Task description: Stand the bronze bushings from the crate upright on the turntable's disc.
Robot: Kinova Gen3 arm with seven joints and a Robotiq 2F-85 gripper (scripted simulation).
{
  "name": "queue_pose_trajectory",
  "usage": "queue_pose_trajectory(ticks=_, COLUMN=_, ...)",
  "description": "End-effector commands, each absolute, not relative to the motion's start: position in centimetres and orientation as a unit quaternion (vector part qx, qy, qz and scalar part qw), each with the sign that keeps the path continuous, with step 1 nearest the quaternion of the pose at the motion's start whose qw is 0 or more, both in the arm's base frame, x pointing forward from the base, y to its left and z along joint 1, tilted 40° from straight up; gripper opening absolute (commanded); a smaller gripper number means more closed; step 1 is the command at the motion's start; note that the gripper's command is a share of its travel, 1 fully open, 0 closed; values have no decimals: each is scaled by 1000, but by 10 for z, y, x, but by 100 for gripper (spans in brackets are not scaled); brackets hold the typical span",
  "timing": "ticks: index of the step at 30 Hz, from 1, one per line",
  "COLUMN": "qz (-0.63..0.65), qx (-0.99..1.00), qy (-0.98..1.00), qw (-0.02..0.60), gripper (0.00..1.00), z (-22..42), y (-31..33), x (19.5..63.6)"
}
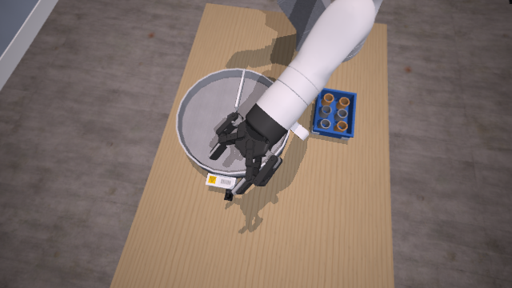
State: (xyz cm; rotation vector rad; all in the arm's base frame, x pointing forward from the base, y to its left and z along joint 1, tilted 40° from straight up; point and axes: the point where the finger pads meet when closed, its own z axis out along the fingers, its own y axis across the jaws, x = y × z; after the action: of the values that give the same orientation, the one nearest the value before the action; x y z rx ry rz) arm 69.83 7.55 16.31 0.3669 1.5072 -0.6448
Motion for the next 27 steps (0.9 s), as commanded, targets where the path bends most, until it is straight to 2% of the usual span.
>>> queue_pose_trajectory(ticks=1, qz=-285, qx=163, qy=668, qw=668, gripper=100, z=164, y=77, x=698)
queue_pose_trajectory(ticks=20, qz=-284, qx=166, qy=668, qw=668, gripper=100, z=165, y=75, x=698)
queue_pose_trajectory(ticks=27, qz=-267, qx=246, qy=661, qw=657, gripper=100, z=178, y=34, x=678)
